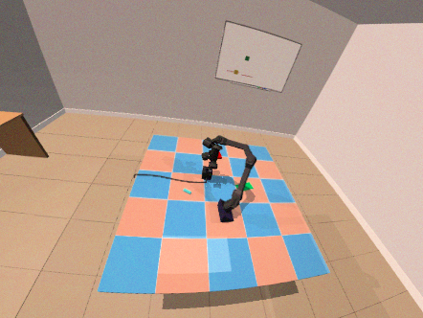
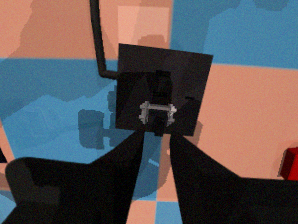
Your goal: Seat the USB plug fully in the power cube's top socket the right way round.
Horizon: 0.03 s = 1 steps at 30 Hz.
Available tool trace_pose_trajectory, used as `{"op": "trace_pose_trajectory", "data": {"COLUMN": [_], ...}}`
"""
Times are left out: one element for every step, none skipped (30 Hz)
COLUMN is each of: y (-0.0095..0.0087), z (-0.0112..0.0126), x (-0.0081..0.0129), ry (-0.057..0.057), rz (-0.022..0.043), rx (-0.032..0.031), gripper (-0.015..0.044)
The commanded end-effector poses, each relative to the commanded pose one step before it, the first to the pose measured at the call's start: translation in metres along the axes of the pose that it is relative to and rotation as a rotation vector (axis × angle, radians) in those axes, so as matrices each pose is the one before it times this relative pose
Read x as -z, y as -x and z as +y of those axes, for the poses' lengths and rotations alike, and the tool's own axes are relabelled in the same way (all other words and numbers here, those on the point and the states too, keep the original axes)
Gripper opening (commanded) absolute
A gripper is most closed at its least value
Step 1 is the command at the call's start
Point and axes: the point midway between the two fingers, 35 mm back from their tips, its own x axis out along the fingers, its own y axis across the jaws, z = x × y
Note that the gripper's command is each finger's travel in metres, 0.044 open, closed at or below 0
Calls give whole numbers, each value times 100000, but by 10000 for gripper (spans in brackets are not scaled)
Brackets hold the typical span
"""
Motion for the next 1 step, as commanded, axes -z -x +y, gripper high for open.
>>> {"op": "trace_pose_trajectory", "data": {"y": [468], "z": [-34], "x": [-77], "ry": [-740], "rz": [-430], "rx": [-52], "gripper": [95]}}
